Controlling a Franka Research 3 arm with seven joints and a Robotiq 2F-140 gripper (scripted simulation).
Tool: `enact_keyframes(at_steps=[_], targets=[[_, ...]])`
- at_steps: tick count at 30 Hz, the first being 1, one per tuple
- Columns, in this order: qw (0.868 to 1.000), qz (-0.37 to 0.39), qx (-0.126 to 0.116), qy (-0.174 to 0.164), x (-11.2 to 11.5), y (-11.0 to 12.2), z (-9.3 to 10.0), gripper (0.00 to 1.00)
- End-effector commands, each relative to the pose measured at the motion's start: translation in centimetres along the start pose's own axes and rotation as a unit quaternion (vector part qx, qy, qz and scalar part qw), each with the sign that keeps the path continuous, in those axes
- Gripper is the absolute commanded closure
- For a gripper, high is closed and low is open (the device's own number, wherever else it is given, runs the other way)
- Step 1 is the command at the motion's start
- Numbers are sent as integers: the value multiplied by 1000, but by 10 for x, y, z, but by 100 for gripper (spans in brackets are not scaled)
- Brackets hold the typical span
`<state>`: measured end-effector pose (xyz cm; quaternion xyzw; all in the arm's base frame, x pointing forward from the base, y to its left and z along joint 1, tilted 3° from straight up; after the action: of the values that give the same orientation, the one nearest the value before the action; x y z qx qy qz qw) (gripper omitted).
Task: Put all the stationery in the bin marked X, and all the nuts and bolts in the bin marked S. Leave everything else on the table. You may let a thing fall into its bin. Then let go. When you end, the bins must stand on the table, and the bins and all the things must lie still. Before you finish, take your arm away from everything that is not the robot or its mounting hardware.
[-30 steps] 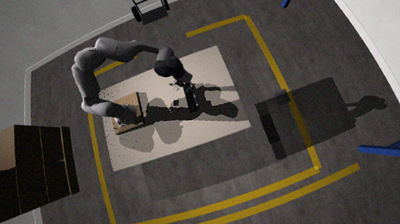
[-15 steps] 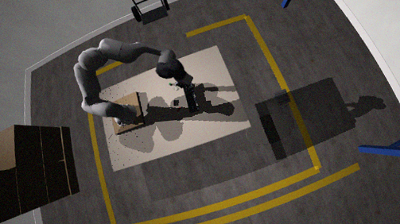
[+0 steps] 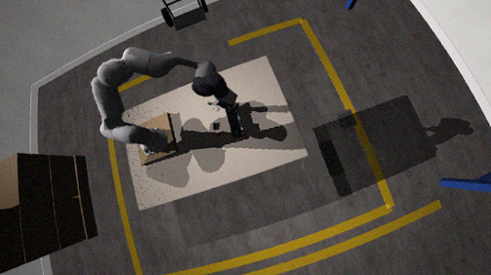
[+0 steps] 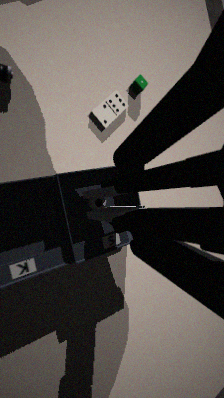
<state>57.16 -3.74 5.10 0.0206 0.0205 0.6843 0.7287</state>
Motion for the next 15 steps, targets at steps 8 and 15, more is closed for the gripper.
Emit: enact_keyframes(at_steps=[8, 15], targets=[[1000, 2, -2, 0, 1, -1, 0, 81], [1000, 2, -2, 0, 1, -1, 0, 81]])
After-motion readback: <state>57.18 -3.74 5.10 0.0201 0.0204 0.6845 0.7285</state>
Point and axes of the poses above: the point where the finger pads meet when closed, its own z axis back along the fingers, its own y axis across the jaws, x = y × z, the point moved 6 cm from there along z, back along the fingers, and after that the axes turned 6 degrees about z, right-handed, at the moved point
